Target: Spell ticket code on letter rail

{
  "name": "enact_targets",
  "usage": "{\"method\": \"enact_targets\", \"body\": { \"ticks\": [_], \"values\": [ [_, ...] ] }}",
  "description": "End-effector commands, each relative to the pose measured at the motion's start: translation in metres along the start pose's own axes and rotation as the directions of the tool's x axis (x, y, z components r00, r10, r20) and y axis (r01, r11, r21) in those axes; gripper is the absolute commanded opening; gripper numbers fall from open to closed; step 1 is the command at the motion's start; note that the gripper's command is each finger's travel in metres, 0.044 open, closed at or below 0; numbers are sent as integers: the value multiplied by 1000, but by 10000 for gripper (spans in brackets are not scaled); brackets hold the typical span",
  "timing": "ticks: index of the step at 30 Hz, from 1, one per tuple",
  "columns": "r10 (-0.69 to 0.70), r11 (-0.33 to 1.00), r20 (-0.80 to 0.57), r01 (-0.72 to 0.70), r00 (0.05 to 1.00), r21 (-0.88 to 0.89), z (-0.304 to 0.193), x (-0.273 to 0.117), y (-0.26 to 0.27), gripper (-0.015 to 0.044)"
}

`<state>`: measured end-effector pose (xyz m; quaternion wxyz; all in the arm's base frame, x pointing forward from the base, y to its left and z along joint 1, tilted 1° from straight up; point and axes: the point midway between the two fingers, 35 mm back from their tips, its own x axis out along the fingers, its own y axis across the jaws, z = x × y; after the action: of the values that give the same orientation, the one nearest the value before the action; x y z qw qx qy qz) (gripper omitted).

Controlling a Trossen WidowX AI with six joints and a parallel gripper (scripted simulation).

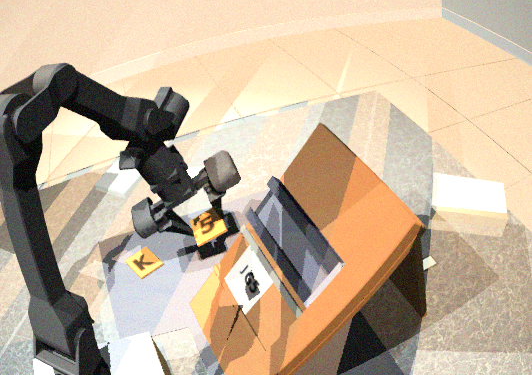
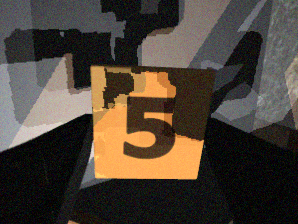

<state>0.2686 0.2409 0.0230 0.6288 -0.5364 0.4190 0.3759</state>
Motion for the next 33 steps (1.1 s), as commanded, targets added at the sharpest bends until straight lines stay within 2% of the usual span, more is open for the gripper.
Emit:
{"method": "enact_targets", "body": {
  "ticks": [1, 8, 16, 33],
  "values": [
    [-42, 993, 8, 41, 999, 107, 3, -4, -8, 0],
    [-113, 942, 18, 102, 993, 321, 7, -12, -21, 0],
    [-193, 822, 27, 147, 981, 550, 11, -21, -36, 0],
    [-355, 403, 36, 118, 934, 907, 17, -46, -67, 0]
  ]
}}
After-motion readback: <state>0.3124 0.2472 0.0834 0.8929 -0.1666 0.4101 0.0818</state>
